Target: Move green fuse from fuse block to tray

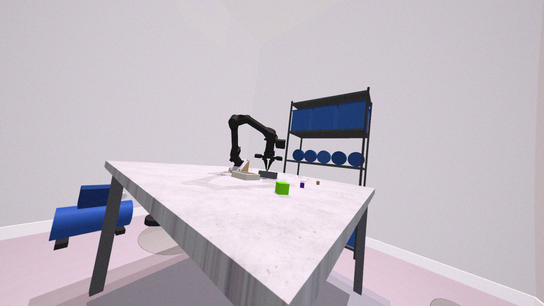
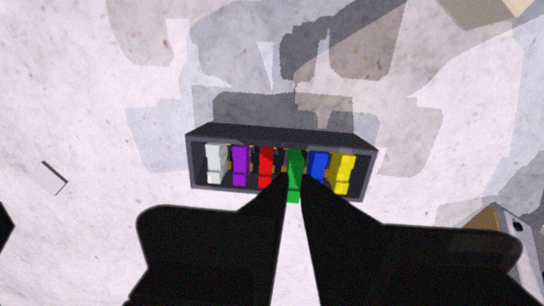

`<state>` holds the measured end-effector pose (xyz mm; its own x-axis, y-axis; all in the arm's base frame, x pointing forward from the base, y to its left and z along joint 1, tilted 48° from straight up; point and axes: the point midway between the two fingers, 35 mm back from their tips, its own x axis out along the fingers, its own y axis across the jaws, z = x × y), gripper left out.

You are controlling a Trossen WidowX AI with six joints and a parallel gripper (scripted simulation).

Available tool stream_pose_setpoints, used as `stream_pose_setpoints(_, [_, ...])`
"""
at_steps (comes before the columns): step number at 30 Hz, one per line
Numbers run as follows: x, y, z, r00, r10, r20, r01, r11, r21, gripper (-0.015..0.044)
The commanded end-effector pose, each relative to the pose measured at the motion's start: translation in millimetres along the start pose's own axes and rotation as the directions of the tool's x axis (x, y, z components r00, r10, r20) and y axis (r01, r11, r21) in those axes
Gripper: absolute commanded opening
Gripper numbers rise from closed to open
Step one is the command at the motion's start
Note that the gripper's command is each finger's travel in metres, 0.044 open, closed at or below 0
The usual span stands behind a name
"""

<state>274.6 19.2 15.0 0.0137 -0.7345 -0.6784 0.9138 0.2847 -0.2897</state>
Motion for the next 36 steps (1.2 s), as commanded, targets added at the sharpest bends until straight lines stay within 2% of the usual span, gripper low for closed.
stream_pose_setpoints(1, [-4.4, 1.0, -0.5, 1.000, 0.005, -0.002, -0.005, 1.000, 0.003, 0.0000])
stream_pose_setpoints(36, [-21.6, 0.2, -0.5, 1.000, 0.005, -0.001, -0.005, 1.000, 0.001, 0.0000])
